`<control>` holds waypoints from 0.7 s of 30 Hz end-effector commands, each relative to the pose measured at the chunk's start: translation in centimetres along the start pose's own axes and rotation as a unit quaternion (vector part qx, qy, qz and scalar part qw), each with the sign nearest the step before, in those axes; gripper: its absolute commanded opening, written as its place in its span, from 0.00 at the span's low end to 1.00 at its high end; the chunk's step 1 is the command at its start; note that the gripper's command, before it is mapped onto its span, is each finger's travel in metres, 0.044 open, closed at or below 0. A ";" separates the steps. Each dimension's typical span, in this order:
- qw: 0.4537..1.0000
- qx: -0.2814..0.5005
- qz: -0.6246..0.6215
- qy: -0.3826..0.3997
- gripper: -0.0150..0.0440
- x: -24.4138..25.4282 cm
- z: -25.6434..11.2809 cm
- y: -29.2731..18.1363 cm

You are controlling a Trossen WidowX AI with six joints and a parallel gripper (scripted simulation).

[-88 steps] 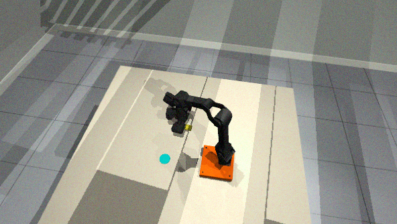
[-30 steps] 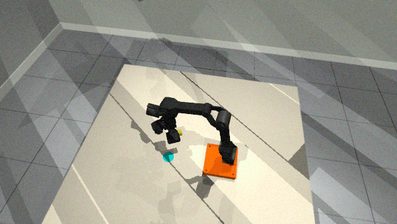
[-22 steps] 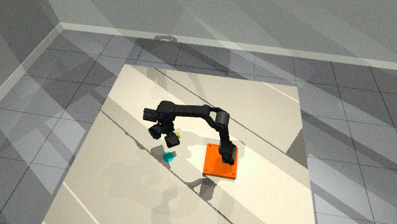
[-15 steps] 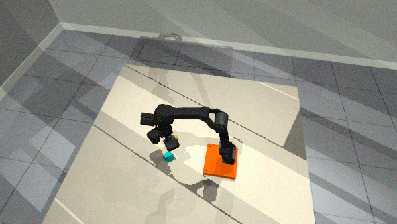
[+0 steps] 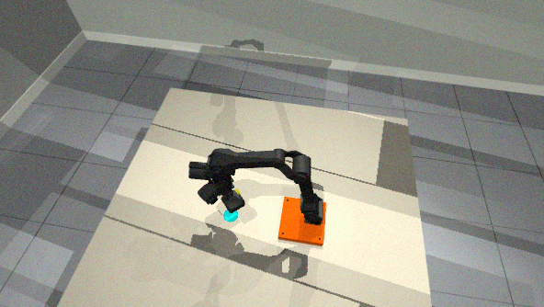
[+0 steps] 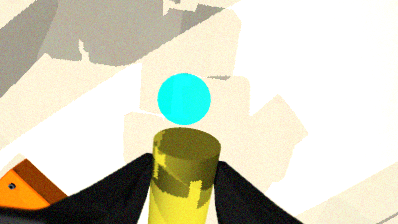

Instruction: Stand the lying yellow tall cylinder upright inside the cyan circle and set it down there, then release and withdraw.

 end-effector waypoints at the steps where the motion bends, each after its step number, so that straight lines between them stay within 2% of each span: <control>1: 1.000 -0.013 0.006 0.004 0.43 -0.1 0.4 0.1; 21: 0.995 -0.085 0.043 0.011 0.43 -1.3 2.1 0.2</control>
Point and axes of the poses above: the point midway between the two fingers, 35 mm back from their tips, its own z axis out along the fingers, its own x axis across the jaws, y = z × x, the point moved 9 cm from there along -z, back along the fingers, and after that the axes turned 5 degrees about z, right-handed, at the moved point
